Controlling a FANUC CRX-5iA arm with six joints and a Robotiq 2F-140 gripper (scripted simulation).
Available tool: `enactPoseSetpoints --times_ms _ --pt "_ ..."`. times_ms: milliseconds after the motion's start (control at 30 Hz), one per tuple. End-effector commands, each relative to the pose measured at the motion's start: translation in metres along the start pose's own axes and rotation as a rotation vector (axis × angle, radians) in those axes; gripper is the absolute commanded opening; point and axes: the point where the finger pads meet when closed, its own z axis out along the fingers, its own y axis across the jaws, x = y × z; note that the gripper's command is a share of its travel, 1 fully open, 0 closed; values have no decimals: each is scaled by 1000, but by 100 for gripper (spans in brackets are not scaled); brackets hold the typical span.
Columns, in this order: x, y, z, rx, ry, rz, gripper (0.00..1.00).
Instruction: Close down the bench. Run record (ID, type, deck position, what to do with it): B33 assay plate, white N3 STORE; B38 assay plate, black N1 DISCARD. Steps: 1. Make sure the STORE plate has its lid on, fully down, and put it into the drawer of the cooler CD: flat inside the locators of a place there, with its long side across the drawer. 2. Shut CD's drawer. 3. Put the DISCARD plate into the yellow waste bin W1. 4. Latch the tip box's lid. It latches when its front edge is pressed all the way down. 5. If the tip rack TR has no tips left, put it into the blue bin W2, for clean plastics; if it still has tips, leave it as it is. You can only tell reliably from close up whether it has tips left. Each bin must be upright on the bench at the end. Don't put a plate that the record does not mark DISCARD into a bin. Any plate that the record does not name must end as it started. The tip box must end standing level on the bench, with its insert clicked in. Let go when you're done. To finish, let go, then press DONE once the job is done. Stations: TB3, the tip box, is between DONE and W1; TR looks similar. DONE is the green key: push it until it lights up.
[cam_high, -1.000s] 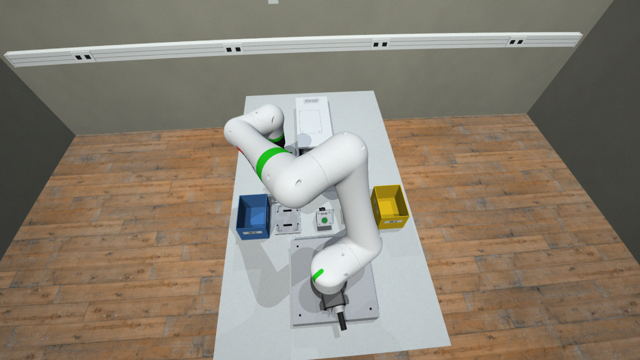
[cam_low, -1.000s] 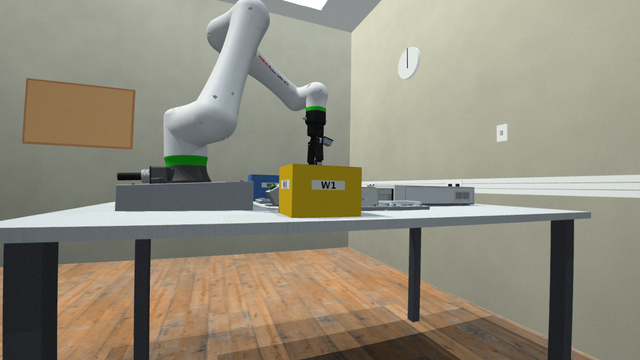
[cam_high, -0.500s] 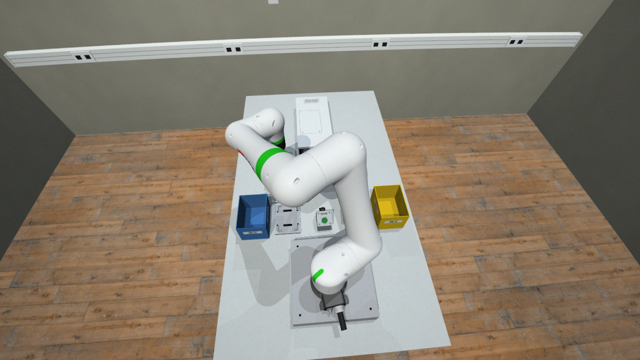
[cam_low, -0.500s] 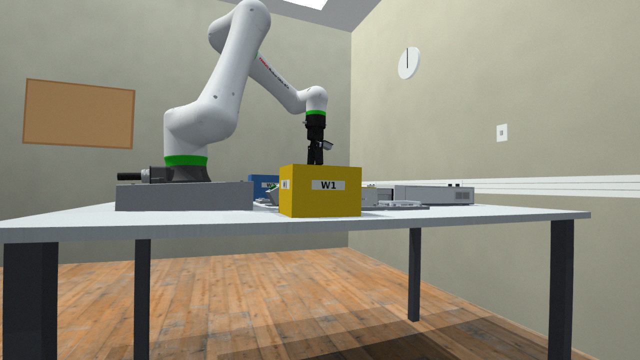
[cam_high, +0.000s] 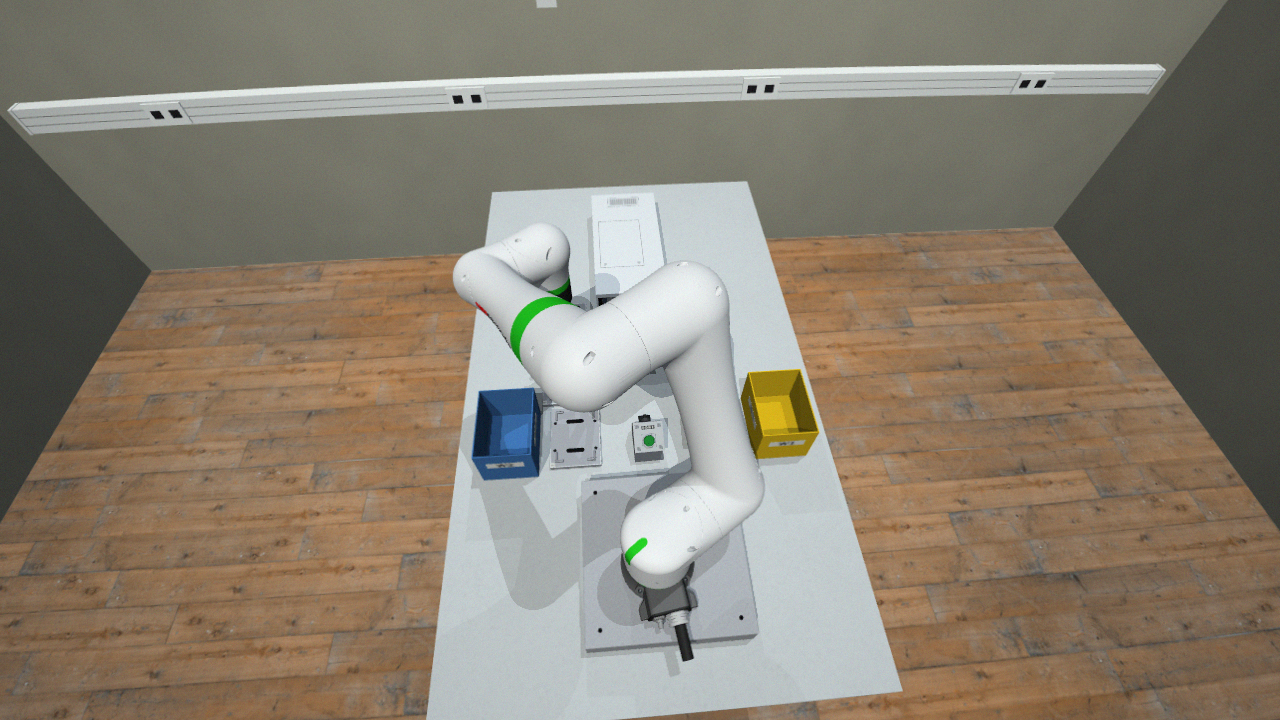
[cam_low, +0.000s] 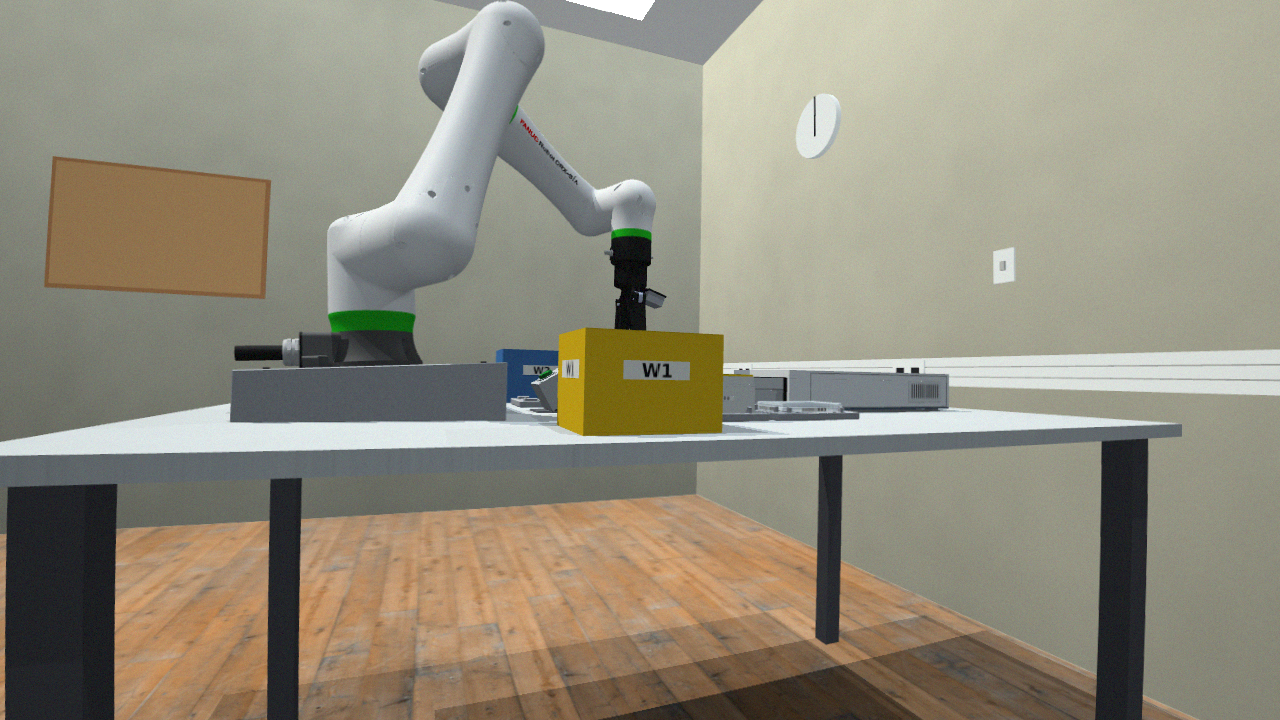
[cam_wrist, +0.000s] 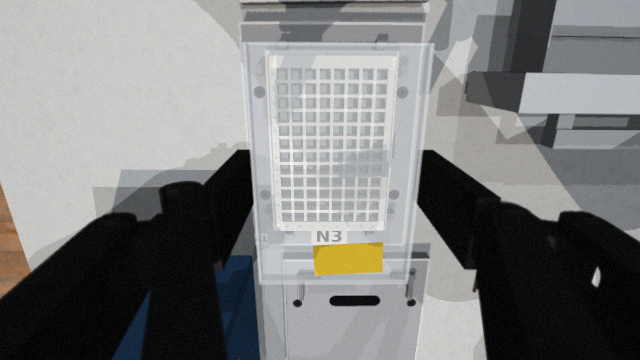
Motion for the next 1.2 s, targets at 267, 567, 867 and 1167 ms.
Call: enactPoseSetpoints --times_ms 267,567,867,1167 --pt "1 0 14 1 2 0 10" --pt "1 0 23 1 2 0 10" --pt "1 0 35 1 2 0 10" --pt "1 0 40 1 2 0 10"
